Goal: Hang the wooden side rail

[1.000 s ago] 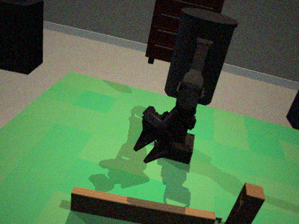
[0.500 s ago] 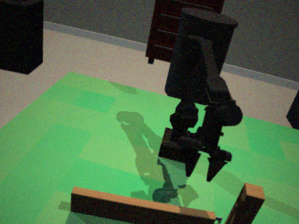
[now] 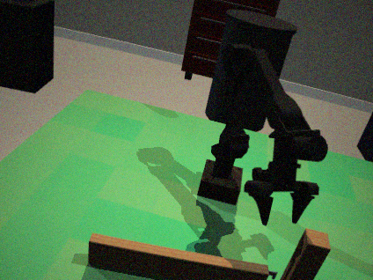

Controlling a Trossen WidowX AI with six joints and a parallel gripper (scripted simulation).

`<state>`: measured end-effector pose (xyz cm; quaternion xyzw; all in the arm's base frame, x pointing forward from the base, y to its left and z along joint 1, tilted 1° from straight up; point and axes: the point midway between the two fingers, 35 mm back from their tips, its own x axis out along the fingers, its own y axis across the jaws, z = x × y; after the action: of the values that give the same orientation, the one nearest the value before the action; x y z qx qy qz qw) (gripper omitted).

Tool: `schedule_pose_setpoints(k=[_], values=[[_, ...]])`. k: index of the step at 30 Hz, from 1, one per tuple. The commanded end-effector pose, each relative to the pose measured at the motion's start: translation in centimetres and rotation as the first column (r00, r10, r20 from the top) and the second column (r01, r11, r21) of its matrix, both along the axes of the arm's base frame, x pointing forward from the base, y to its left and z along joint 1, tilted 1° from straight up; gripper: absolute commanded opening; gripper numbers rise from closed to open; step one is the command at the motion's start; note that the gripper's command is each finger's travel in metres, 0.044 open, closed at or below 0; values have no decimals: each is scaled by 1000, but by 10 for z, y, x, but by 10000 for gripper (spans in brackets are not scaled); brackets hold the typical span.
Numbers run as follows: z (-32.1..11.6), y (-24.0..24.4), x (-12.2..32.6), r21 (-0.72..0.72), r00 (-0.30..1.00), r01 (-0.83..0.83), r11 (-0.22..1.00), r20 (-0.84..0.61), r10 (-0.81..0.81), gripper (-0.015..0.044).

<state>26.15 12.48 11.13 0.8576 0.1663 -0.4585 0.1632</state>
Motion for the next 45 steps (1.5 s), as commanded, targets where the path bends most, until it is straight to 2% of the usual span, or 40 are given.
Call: schedule_pose_setpoints(k=[1,14,20,26,32,37,45], values=[[1,2,-1,11,1000,2,1000,-4,-2,440],[1,2,0,6,1000,-9,1000,-4,9,440],[-6,-3,6,-151,932,-358,922,8,363,440],[-11,-9,14,-318,710,-668,673,-2,704,440],[-14,-16,22,-488,381,-814,316,-38,924,440],[-14,-23,28,-626,78,-780,-7,-108,991,440],[-13,-30,34,-743,-209,-598,-300,-216,954,440]])
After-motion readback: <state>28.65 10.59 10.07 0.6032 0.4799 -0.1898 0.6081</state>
